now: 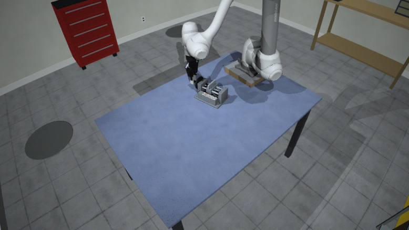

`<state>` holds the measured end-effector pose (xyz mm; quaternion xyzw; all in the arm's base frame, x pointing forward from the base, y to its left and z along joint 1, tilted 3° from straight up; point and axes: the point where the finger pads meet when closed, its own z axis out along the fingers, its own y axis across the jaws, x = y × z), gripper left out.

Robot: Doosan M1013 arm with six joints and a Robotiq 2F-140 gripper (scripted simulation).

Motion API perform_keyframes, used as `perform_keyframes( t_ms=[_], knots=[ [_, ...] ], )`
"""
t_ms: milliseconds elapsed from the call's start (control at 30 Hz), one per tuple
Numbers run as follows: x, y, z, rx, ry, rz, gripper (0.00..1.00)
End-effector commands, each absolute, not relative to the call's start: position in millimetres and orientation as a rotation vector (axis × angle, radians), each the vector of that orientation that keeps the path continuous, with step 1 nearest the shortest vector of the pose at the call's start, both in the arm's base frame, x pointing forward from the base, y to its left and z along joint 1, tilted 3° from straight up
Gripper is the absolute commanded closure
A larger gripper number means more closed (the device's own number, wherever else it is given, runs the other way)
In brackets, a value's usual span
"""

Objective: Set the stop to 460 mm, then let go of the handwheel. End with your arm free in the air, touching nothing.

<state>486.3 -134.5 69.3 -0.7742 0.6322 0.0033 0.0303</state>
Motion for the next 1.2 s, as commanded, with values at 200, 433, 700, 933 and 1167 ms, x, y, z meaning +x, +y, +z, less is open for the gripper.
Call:
perform_keyframes(
  t_ms=[200,433,700,933,1167],
  knots=[
    [484.2,-135.0,71.9,-2.387,1.949,0.011,0.96],
    [483.6,-135.2,72.7,-2.387,1.949,0.011,0.96],
    [483.0,-135.3,73.4,-2.387,1.949,0.011,0.96],
    [482.8,-135.4,73.7,-2.387,1.949,0.011,0.96],
    [482.7,-135.4,73.8,-2.387,1.949,0.011,0.96]
  ],
)
